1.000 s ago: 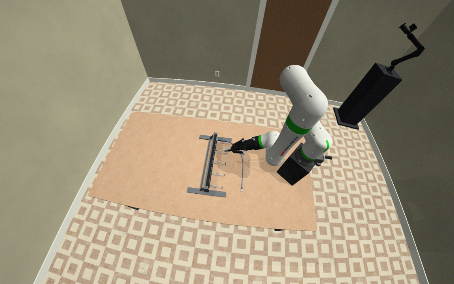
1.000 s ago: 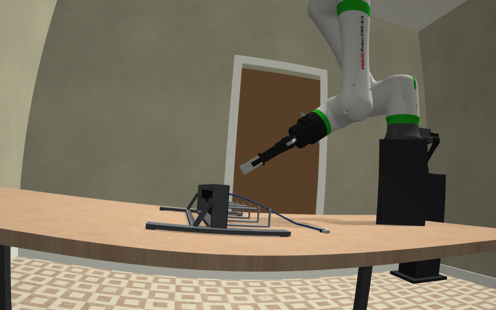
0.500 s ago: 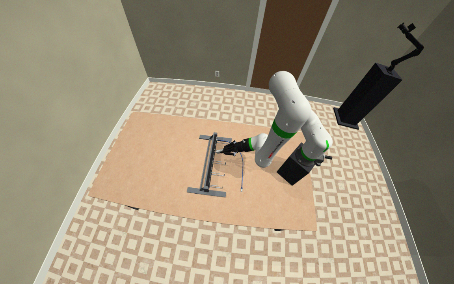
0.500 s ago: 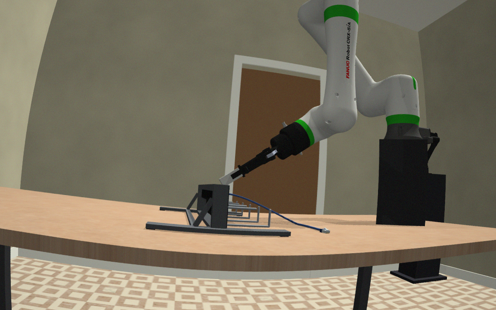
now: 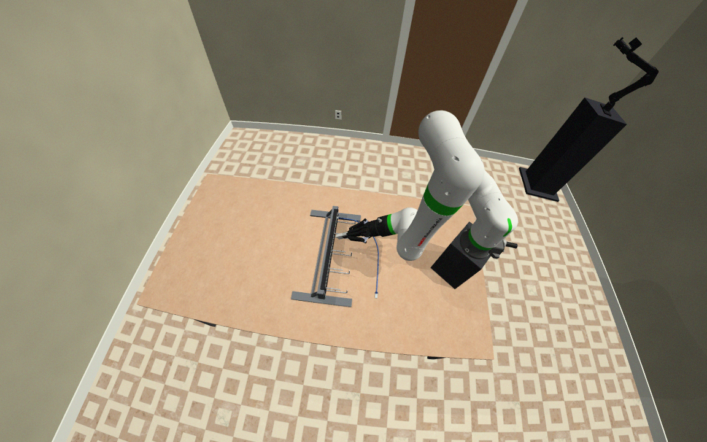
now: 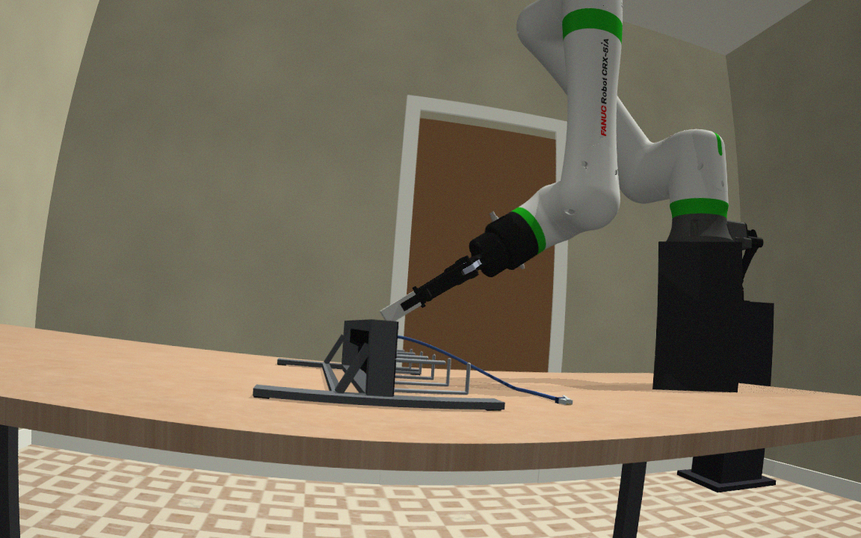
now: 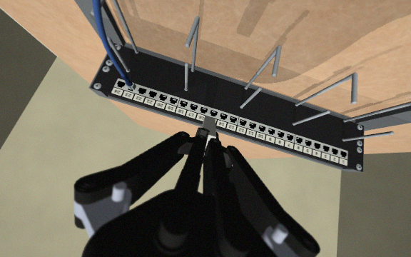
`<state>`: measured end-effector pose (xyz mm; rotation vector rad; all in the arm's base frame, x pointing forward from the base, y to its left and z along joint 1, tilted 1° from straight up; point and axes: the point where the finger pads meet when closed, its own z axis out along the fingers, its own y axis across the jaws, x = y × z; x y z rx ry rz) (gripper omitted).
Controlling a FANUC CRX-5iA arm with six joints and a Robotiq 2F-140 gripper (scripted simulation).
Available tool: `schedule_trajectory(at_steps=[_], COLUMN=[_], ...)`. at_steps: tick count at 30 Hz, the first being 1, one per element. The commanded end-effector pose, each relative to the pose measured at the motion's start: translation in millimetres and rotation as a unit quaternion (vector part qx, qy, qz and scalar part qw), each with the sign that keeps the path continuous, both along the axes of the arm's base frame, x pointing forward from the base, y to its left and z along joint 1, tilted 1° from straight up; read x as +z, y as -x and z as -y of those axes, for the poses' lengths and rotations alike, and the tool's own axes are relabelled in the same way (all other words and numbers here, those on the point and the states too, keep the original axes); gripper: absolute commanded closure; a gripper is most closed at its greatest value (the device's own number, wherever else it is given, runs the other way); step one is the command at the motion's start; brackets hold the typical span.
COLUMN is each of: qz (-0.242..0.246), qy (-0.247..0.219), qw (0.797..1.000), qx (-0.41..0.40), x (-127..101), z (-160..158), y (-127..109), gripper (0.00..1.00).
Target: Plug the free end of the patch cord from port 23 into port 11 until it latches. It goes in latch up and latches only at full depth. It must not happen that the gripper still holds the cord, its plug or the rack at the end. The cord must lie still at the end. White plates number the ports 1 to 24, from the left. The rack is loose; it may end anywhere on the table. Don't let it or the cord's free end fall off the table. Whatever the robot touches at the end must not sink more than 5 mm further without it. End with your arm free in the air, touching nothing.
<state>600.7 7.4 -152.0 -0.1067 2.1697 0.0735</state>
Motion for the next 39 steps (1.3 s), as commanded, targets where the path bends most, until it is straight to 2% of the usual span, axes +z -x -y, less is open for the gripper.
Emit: schedule_trajectory(at_steps=[1,31,35,39], qz=[0.000,0.000,0.000,0.000], qy=[0.000,0.000,0.000,0.000], qw=[1.000,1.000,1.000,1.000], qx=[0.000,0.000,0.000,0.000], x=[0.1,0.9,8.1,24.2], z=[0.1,0.2,1.4,4.0], y=[-0.1,1.0,11.5,34.9], gripper=[1.00,1.00,1.00,1.00])
